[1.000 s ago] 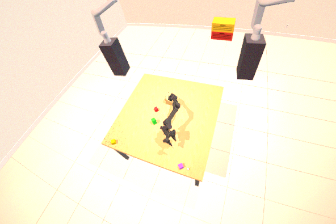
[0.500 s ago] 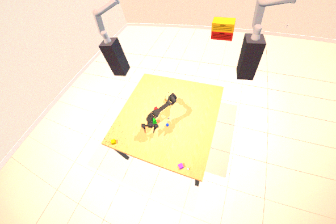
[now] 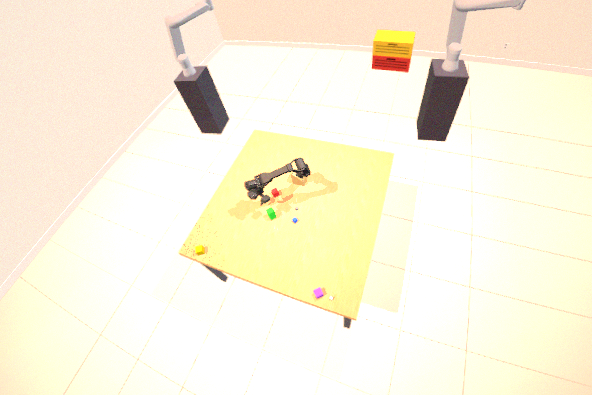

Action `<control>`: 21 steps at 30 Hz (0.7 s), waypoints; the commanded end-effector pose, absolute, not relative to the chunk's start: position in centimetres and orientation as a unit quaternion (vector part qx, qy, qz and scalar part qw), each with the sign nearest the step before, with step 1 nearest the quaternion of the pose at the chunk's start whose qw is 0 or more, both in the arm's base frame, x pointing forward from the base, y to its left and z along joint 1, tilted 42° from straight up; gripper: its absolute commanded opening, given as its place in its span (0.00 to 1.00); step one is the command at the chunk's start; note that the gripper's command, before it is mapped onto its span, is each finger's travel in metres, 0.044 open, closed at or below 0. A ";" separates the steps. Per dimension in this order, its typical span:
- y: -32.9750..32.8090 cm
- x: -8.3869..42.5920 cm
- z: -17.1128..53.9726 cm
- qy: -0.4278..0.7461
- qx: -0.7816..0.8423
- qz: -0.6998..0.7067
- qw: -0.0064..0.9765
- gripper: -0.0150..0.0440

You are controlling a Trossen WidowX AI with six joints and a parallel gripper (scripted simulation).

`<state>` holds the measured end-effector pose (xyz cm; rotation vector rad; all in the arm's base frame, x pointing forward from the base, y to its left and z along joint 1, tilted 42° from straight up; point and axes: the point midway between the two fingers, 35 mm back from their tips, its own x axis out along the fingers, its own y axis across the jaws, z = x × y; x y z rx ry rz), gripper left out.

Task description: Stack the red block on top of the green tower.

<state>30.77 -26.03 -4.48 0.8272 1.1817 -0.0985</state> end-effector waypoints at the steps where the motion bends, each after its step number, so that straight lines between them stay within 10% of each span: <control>1: -24.5 25.3 -5.4 0.591 0.426 -0.060 0.682 1.00; 8: -19.9 15.7 -4.9 0.662 0.519 -0.053 0.538 1.00; 21: -17.1 15.8 -7.3 0.665 0.523 -0.051 0.531 1.00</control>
